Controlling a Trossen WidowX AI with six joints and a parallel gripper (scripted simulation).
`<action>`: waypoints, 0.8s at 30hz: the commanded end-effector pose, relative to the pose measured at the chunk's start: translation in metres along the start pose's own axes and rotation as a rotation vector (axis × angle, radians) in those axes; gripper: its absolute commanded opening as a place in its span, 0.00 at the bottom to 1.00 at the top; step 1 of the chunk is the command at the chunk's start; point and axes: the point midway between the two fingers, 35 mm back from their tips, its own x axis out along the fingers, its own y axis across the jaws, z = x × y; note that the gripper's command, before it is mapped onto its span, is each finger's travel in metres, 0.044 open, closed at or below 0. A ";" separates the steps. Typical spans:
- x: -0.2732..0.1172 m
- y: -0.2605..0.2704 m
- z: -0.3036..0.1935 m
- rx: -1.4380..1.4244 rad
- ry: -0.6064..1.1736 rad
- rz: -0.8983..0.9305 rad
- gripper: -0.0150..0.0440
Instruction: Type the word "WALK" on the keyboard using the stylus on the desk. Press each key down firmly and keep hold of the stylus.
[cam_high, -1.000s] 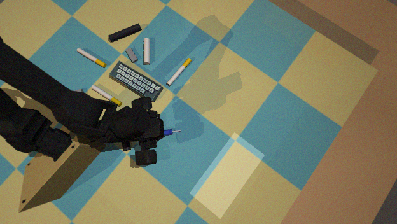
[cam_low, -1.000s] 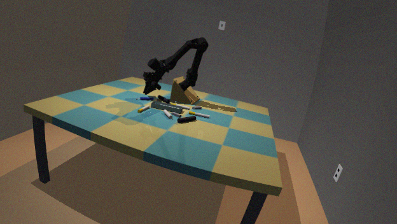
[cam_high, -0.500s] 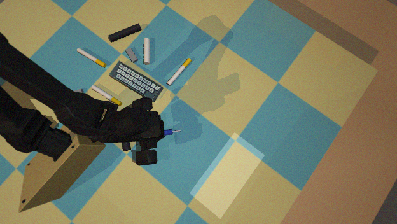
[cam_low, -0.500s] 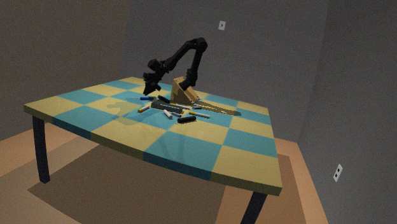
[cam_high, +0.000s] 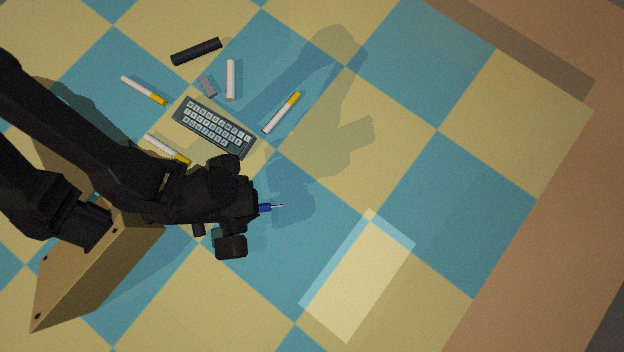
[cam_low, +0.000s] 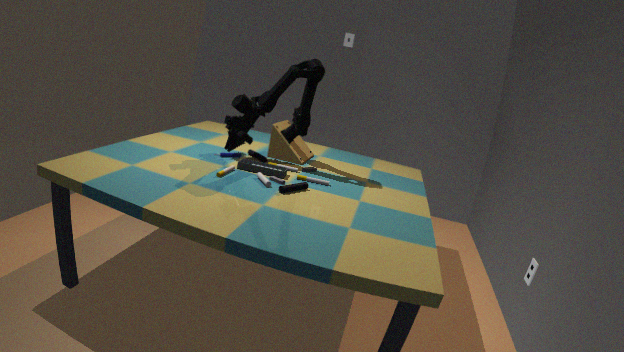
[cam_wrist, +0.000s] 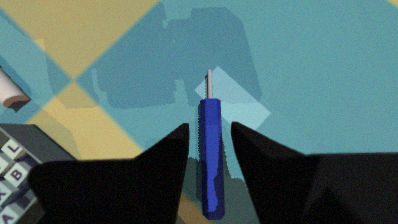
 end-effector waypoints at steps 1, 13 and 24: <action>0.003 -0.002 -0.004 0.007 0.008 -0.007 0.51; 0.006 -0.002 -0.006 0.007 0.008 -0.006 0.51; 0.011 -0.002 -0.009 0.007 0.008 -0.006 0.51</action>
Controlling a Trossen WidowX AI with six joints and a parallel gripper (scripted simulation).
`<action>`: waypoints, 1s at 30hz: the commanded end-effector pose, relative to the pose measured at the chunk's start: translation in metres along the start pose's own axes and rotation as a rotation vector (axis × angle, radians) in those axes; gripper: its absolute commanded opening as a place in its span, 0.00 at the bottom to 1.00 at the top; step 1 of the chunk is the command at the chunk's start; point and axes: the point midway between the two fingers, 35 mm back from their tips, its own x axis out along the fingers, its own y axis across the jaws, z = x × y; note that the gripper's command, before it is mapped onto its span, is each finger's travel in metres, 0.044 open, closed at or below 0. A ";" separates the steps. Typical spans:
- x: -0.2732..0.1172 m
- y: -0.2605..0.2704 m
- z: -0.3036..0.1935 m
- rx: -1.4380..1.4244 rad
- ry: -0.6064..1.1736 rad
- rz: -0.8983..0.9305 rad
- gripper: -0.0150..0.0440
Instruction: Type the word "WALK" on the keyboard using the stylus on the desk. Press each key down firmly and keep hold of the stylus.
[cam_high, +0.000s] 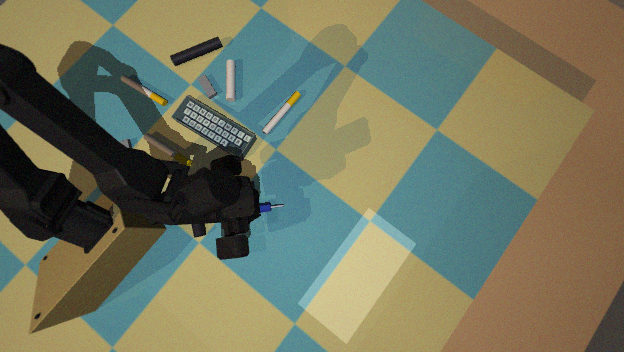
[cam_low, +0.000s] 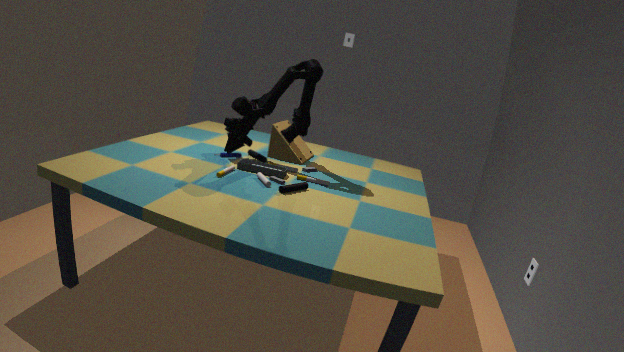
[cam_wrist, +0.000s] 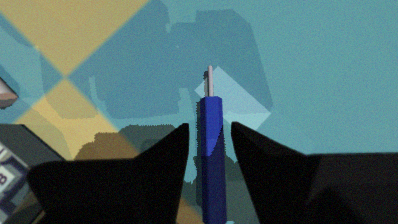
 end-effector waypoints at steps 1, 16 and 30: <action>0.003 -0.002 -0.005 0.007 0.009 -0.007 0.51; 0.008 -0.002 -0.008 0.008 0.009 -0.007 0.51; 0.010 -0.002 -0.009 0.008 0.009 -0.007 0.51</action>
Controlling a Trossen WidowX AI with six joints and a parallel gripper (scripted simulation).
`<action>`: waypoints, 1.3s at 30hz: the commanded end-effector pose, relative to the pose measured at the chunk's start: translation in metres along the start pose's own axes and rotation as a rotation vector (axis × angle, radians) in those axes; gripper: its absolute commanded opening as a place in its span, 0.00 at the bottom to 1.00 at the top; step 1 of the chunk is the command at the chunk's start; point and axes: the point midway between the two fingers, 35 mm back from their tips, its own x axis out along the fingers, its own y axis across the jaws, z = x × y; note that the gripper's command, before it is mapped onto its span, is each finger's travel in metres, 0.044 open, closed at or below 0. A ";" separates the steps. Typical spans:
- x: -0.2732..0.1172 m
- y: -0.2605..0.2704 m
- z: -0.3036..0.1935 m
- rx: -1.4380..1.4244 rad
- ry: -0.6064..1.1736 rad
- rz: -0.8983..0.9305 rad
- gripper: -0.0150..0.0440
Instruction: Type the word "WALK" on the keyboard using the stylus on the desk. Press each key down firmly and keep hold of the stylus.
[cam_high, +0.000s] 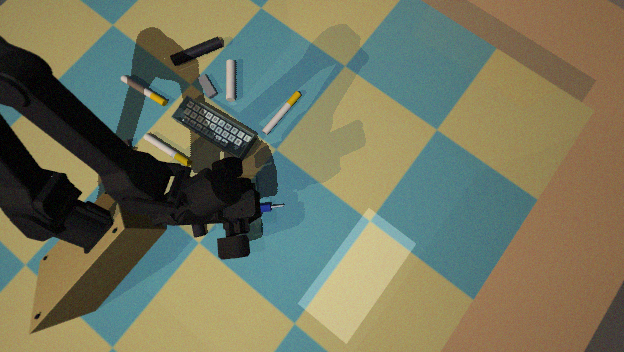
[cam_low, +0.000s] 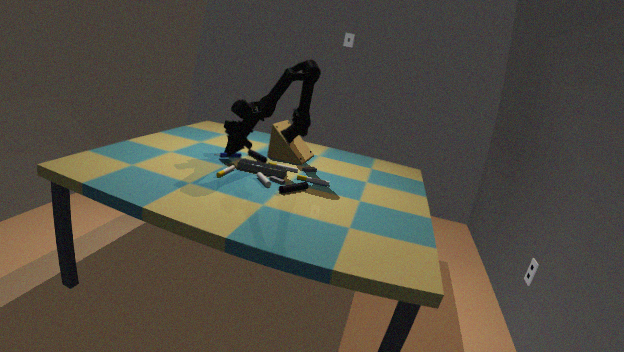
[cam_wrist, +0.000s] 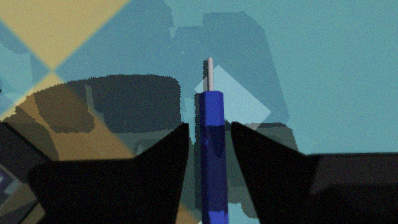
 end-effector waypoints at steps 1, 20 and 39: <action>0.001 -0.001 -0.002 0.005 0.003 -0.006 0.51; -0.001 0.000 0.001 0.001 0.001 -0.001 0.25; -0.043 -0.001 0.026 0.000 -0.001 -0.004 0.25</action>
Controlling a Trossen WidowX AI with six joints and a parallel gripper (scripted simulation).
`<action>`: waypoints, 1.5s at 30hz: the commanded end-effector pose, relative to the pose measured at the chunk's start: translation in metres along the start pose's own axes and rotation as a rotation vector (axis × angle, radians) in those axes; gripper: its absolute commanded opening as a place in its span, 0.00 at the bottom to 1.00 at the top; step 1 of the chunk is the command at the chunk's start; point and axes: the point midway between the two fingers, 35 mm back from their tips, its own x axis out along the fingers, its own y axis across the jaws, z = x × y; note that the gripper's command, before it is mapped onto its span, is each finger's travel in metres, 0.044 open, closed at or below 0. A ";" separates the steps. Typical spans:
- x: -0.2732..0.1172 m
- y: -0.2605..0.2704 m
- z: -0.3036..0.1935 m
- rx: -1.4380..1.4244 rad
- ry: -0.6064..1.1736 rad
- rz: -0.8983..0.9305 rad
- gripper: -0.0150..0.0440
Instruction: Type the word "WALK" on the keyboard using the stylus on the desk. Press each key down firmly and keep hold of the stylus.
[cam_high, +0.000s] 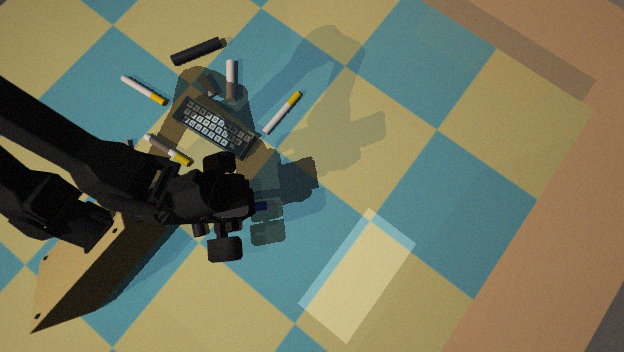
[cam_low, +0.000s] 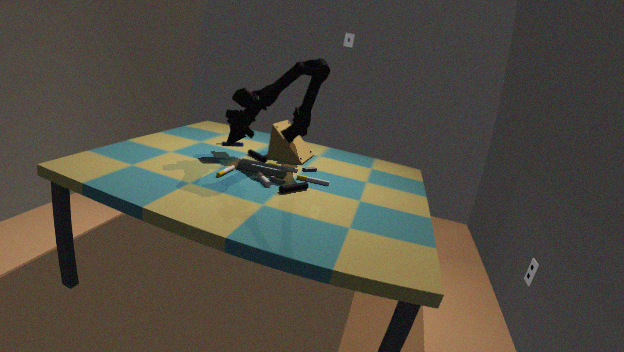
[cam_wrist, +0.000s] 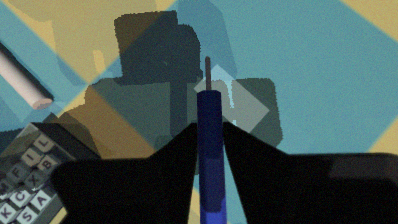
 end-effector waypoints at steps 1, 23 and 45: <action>-0.003 0.001 0.004 -0.007 -0.009 0.004 0.25; -0.001 0.050 0.010 -0.451 0.095 -0.126 0.25; -0.021 0.138 -0.001 -1.237 0.284 -0.335 0.25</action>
